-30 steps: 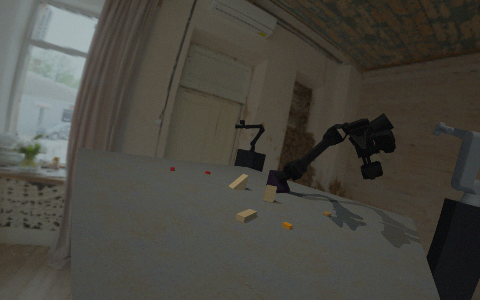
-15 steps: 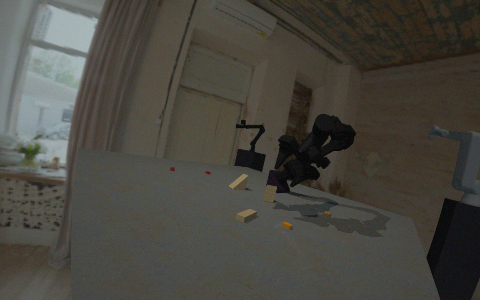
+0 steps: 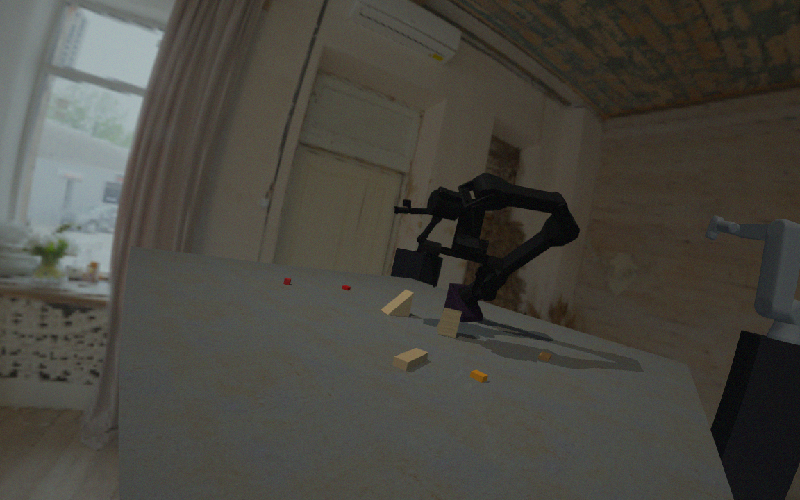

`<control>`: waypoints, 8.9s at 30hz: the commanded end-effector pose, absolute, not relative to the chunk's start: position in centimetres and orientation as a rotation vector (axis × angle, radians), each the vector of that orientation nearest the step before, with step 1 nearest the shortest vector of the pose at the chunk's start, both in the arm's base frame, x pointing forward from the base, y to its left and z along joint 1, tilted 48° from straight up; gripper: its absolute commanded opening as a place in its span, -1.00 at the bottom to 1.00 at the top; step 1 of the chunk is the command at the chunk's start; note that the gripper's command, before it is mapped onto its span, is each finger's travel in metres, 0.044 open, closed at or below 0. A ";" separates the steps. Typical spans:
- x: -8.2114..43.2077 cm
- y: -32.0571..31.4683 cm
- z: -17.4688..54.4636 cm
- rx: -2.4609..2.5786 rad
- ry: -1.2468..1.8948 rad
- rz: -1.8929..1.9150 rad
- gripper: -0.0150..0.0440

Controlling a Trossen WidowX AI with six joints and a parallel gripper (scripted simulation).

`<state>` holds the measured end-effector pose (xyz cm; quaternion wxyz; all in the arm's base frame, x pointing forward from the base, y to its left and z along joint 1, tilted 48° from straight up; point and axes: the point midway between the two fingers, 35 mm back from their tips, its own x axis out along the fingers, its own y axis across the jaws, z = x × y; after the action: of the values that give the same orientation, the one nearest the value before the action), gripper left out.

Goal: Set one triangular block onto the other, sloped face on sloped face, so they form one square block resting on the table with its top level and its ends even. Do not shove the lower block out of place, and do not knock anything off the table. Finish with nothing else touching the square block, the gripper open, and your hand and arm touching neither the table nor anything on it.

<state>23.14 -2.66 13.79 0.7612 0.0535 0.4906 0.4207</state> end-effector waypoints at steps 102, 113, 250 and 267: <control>23.6 2.5 9.3 0.144 1.051 0.929 -0.49; 23.6 2.7 9.2 0.354 1.163 0.800 -0.49; 23.4 -0.9 11.2 0.884 1.415 0.476 1.00; 23.5 -2.9 11.1 0.028 0.863 1.161 1.00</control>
<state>23.08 -1.35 10.79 0.7040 0.2397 0.5662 0.3554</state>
